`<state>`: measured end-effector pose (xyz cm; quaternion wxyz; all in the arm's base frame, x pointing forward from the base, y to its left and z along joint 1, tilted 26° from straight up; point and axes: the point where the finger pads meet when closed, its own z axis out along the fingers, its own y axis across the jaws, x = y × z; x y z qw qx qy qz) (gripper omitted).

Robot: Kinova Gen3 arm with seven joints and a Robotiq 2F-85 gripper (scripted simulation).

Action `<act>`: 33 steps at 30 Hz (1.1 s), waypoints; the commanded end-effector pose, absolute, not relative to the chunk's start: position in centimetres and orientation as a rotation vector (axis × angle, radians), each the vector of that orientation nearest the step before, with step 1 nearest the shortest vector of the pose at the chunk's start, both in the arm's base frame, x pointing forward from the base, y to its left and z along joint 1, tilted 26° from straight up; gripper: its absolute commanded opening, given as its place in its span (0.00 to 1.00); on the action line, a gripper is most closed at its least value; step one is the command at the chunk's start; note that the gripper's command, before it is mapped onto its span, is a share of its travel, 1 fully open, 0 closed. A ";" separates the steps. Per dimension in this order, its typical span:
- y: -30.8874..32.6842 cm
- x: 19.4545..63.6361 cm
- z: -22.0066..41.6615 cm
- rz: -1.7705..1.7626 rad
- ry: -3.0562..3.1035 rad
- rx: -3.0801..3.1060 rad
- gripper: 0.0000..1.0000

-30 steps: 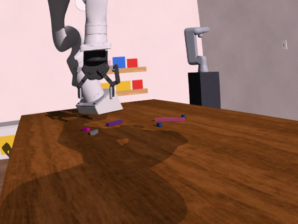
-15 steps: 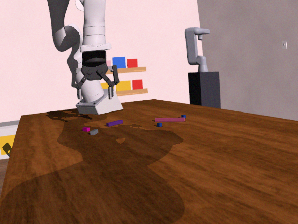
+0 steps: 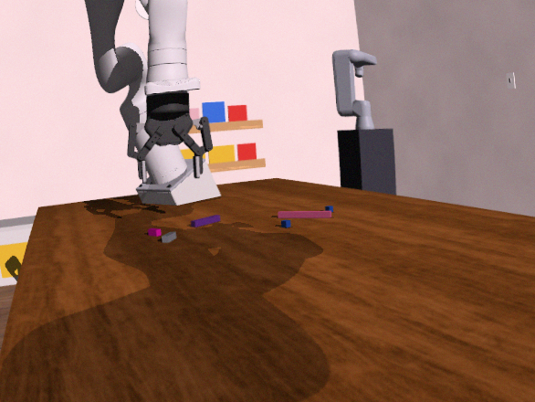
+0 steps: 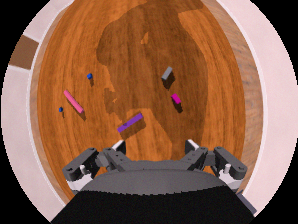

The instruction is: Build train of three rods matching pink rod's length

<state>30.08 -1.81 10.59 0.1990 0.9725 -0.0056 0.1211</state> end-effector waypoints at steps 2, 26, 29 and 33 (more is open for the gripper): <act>-1.9 29.9 10.6 0.336 0.010 2.722 1.00; -2.0 29.5 10.4 0.323 0.103 2.726 1.00; -2.0 29.4 10.3 0.322 0.111 2.726 1.00; -2.0 29.4 10.3 0.322 0.117 2.727 1.00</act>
